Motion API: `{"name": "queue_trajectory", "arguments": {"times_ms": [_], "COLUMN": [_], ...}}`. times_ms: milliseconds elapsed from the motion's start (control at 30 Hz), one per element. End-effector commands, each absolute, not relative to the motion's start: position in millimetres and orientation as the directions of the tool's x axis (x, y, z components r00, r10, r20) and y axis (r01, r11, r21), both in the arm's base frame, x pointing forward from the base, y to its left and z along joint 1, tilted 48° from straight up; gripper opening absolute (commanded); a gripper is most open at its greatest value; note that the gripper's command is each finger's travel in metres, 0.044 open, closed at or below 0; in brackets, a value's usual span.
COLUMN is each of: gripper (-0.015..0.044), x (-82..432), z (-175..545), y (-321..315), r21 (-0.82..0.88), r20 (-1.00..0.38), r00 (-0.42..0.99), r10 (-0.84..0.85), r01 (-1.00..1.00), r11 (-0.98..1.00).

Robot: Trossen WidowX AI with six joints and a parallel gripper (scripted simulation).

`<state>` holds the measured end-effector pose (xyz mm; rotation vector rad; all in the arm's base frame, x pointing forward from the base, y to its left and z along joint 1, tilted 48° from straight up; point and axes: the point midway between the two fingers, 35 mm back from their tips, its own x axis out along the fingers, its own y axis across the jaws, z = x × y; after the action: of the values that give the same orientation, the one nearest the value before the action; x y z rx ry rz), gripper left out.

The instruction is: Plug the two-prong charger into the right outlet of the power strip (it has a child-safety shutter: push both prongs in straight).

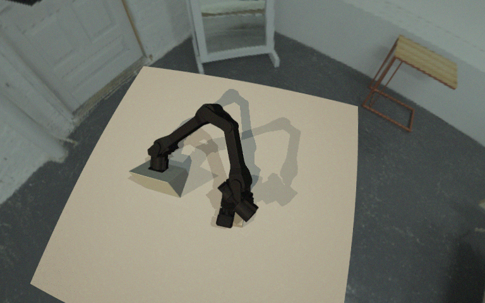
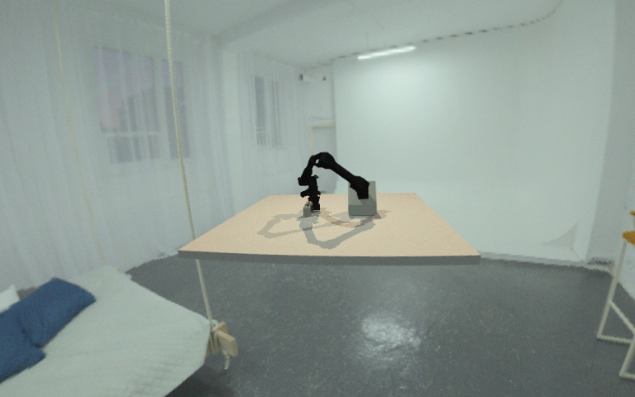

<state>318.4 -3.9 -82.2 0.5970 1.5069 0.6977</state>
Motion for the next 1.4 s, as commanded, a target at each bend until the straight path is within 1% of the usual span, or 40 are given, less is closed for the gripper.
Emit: {"name": "queue_trajectory", "arguments": {"times_ms": [0,1367], "gripper": [0.0,0.0], "x": [330.0,325.1], "z": [-81.9,-81.8], "y": [-2.9,-3.3], "r21": [0.732,0.732], "r20": [-0.681,-0.681], "r00": [-0.033,-0.034], "r10": [0.732,0.732], "r01": [-0.069,-0.069], "r11": [0.678,0.678]}}
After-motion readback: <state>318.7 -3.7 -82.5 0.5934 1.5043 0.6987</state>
